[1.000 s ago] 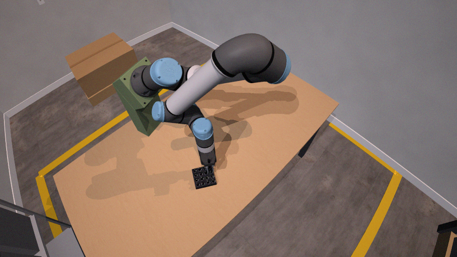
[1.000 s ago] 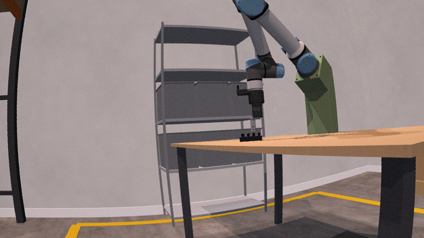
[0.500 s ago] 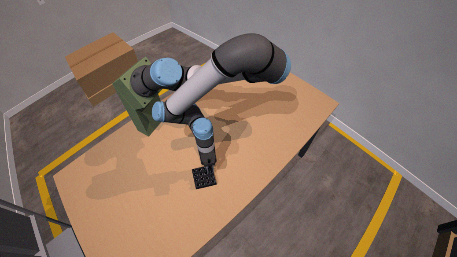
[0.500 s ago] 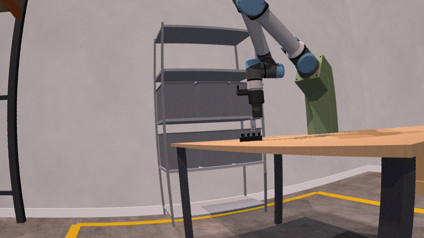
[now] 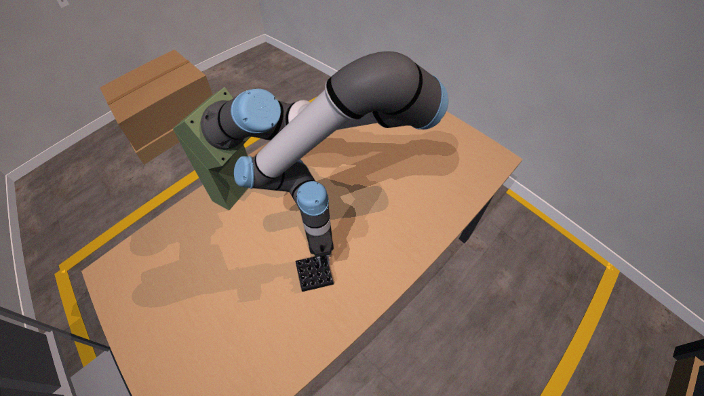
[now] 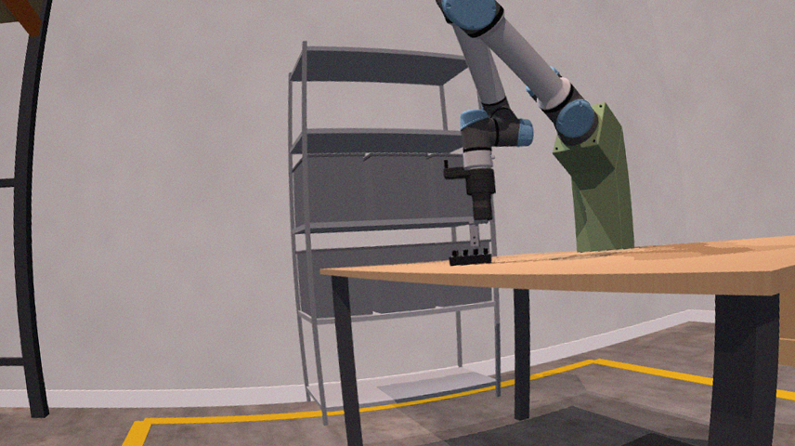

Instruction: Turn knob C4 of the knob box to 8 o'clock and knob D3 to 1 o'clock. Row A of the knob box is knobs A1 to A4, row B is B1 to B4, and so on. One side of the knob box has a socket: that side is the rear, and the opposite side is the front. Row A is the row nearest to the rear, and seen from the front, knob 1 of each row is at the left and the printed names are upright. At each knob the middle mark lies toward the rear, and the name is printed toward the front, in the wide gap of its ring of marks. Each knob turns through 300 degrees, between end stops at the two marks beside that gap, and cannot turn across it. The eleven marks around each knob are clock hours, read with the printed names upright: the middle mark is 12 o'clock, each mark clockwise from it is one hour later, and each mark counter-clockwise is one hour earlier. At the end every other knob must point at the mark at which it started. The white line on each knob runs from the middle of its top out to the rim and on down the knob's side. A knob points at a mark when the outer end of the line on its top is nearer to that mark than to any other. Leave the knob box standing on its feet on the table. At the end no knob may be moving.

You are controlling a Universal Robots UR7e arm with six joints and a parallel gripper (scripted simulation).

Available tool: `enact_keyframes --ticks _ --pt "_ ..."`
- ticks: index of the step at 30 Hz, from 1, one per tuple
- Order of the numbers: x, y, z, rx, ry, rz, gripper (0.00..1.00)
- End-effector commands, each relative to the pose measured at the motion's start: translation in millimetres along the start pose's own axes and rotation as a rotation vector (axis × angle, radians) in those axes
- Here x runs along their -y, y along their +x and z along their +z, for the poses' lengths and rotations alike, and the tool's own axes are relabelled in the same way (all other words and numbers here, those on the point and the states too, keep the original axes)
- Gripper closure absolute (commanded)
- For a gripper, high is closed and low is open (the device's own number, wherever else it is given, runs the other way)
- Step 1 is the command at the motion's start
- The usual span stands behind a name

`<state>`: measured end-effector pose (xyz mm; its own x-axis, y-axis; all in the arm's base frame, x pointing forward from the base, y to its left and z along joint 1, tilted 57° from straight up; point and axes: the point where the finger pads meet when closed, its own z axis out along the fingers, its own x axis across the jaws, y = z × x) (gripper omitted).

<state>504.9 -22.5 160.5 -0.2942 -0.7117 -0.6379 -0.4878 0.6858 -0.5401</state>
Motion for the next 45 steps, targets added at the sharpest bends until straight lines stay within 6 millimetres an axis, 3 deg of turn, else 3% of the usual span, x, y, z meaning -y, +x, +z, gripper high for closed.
enact_keyframes --ticks 1,24,45 --pt "1 -2 0 0.002 0.002 -0.004 0.54" --pt "1 -2 1 0.002 0.001 -0.004 0.54" --pt "1 -2 14 0.002 0.001 -0.004 0.54"
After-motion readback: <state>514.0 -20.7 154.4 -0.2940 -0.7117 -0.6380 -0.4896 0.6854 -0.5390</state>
